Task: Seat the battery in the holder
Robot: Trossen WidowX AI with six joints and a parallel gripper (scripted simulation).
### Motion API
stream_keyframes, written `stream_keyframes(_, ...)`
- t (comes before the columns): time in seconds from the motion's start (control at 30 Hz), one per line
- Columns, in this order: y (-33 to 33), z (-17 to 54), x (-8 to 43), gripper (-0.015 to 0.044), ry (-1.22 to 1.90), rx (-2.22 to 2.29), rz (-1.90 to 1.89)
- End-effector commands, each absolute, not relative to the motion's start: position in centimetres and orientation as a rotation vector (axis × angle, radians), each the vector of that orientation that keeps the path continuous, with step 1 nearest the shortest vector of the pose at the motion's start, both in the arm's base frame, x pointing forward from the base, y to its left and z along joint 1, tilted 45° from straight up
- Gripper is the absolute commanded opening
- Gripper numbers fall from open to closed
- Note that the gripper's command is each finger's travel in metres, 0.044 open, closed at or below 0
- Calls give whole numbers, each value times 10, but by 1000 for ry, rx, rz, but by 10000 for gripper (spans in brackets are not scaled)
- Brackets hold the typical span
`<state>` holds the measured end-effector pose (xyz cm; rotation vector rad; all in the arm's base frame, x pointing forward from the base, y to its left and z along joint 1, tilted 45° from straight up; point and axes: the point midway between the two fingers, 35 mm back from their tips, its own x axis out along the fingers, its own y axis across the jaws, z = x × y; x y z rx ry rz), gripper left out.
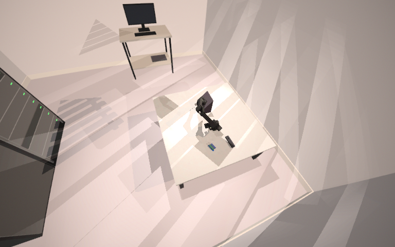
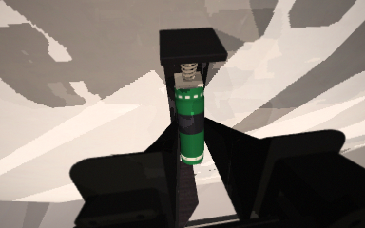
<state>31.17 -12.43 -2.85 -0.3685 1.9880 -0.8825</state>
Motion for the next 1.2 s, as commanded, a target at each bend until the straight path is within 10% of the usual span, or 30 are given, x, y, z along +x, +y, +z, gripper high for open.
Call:
stream_keyframes(0.0,-125,-29,316,72,1985,-359,-887)
stream_keyframes(1.17,-127,-29,333,72,1991,-351,-886)
